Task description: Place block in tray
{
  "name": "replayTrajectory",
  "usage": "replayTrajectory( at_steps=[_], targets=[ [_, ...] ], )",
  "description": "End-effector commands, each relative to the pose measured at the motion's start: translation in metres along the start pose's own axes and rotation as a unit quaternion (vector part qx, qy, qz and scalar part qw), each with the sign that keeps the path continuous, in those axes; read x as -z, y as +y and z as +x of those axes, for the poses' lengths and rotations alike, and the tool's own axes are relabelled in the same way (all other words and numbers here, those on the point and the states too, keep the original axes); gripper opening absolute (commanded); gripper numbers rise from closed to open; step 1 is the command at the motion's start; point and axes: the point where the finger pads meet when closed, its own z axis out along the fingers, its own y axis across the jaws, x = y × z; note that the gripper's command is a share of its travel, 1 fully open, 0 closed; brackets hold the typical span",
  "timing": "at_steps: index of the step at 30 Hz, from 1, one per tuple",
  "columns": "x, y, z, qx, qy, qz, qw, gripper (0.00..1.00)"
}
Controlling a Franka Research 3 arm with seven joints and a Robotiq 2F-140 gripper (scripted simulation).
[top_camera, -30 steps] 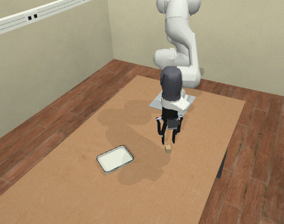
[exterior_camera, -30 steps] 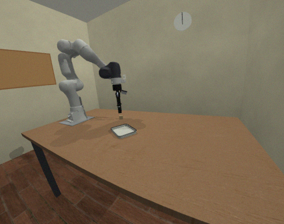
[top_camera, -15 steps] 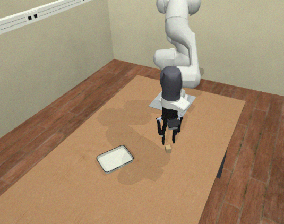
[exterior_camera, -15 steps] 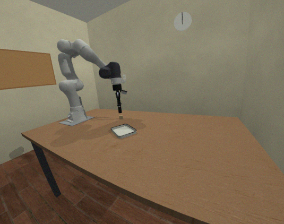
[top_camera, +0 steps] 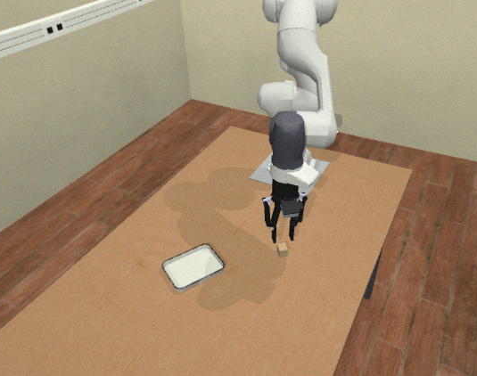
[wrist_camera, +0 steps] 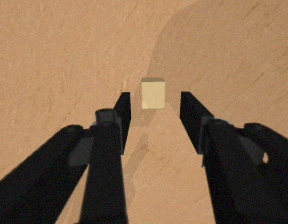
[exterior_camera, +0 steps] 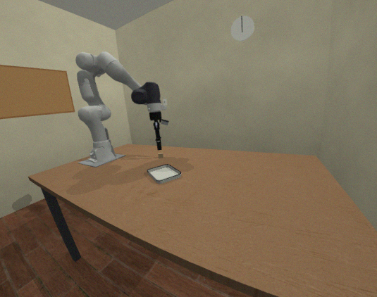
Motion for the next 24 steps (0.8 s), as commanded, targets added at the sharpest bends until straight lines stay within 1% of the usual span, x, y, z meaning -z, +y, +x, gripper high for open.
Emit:
replayTrajectory(
  at_steps=[1,3,4,18,24],
  targets=[
    [-0.0009,-0.0006,0.0006,0.001,0.001,0.001,1.0,0.39],
    [-0.0009,-0.0006,0.0006,0.001,0.001,0.001,1.0,0.39],
    [-0.0009,-0.0006,0.0006,0.001,0.001,0.001,1.0,0.36],
    [-0.0012,-0.0006,0.0006,0.002,0.001,0.001,1.0,0.36],
    [-0.0044,-0.0006,0.0006,0.002,0.001,0.002,1.0,0.36]
  ],
)
